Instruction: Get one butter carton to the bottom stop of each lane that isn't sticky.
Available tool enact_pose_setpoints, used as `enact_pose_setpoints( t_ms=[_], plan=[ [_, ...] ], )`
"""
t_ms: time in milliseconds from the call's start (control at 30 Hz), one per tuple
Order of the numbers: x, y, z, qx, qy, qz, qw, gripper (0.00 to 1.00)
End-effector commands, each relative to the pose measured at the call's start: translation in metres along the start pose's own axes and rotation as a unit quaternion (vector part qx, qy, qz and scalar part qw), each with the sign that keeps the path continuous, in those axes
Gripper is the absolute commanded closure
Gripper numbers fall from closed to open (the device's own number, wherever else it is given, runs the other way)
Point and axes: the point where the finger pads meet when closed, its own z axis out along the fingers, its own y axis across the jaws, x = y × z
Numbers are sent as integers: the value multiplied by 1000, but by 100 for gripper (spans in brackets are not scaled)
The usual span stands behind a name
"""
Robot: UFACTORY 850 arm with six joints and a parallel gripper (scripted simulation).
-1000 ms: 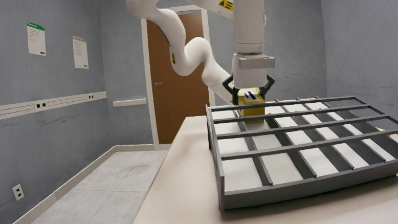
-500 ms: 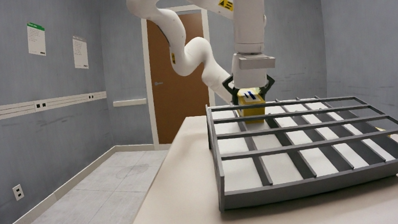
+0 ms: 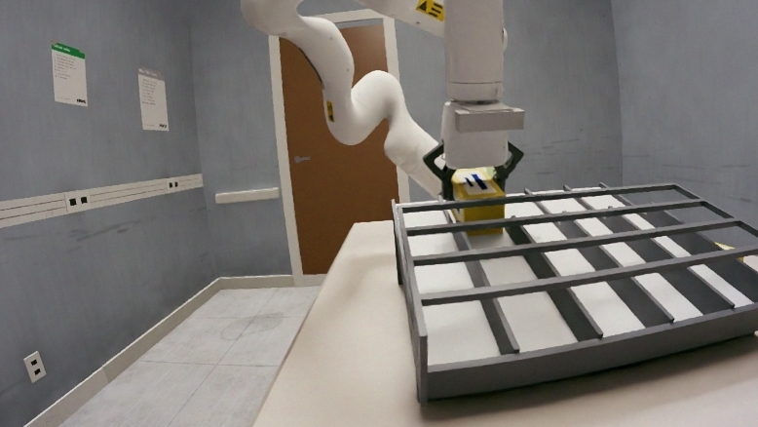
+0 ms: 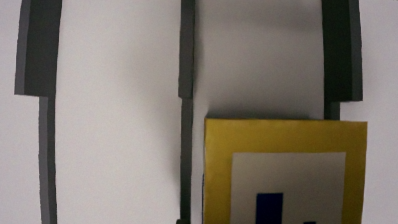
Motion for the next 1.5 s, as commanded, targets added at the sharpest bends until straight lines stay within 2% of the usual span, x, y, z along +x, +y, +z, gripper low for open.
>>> enact_pose_setpoints(
  t_ms=[0,1200,1233,1467],
  plan=[
    [0,0,-1,0,1,0,1000,11],
    [0,0,-1,0,1,0,1000,8],
    [0,0,-1,0,1,0,1000,0],
    [0,0,-1,0,1,0,1000,0]
  ],
)
